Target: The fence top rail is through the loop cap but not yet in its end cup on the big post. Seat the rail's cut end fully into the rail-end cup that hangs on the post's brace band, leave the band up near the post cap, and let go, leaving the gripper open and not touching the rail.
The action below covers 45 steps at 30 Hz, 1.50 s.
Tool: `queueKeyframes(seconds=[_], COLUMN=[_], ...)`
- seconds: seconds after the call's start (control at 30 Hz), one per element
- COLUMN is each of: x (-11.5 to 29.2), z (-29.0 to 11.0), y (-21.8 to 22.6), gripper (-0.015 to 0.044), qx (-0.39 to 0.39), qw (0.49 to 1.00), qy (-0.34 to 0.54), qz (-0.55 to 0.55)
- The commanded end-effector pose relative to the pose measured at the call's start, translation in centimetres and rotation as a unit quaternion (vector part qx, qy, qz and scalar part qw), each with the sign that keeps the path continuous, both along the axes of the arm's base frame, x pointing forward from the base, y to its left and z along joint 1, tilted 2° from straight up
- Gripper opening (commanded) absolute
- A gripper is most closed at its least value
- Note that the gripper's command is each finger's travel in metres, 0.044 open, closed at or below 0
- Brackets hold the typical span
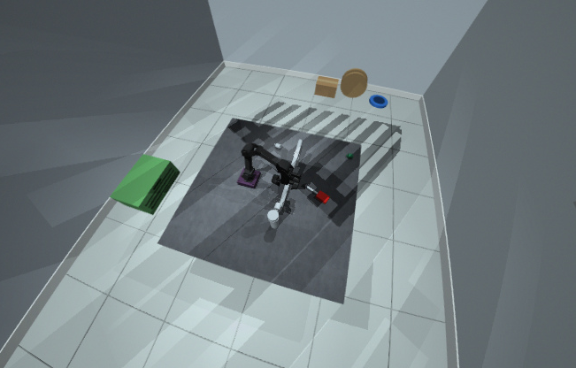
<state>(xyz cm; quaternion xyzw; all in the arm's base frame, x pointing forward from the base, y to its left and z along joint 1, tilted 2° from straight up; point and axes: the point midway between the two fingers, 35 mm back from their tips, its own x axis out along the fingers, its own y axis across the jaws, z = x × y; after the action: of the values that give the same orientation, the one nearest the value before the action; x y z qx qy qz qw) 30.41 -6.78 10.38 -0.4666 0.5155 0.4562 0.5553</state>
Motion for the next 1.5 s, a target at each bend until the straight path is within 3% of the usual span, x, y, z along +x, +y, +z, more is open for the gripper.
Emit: queueKeyframes(seconds=[0.0,1.47], x=[-0.2,0.0], z=[-1.4,-7.3], y=[0.0,0.2], gripper=[0.044,0.044], qx=[0.0,0.0], qw=[1.0,1.0], qy=[0.006,0.006], qz=[0.003,0.003])
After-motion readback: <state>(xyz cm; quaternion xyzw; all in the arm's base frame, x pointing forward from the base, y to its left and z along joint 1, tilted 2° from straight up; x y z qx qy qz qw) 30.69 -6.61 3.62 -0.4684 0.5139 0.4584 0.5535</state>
